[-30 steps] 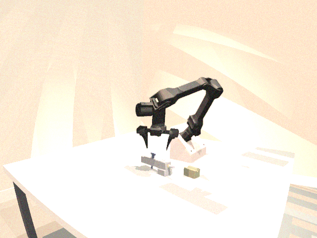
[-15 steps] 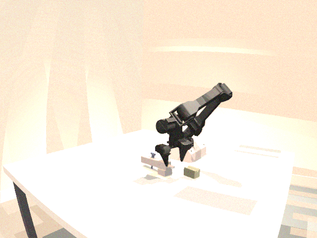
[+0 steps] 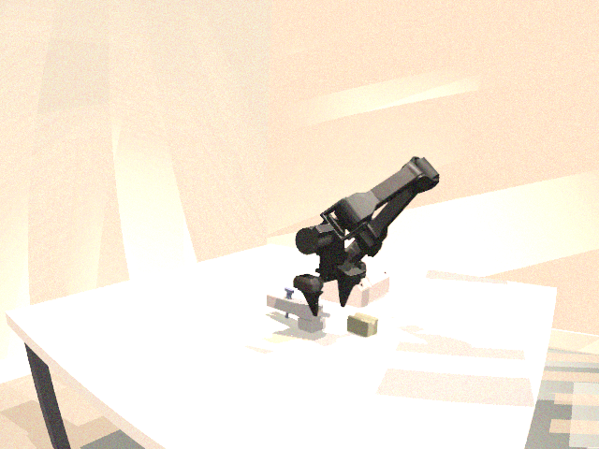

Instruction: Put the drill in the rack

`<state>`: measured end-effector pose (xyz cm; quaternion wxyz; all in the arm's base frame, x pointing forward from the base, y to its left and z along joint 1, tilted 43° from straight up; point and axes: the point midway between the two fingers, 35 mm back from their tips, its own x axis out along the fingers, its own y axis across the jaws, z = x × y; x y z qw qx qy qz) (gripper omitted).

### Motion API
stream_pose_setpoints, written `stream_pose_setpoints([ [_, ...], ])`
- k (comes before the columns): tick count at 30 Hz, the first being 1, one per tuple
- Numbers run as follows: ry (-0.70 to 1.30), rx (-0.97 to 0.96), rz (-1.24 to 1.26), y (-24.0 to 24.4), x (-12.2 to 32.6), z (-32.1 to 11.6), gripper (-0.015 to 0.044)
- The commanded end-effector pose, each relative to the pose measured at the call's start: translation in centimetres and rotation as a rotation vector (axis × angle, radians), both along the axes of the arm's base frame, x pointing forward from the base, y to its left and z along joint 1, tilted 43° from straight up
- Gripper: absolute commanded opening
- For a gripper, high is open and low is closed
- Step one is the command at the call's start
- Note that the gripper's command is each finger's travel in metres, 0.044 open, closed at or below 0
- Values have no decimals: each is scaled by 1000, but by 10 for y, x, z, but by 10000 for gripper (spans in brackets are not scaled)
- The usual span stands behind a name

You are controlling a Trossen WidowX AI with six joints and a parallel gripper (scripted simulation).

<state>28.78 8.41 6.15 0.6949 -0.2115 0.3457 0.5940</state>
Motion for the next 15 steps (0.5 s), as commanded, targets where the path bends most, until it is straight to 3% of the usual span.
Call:
stream_pose_setpoints([
  [1, 11, 4, -2, 4, -1, -7, 440],
  [15, 11, 4, -1, 15, -1, -27, 440],
])
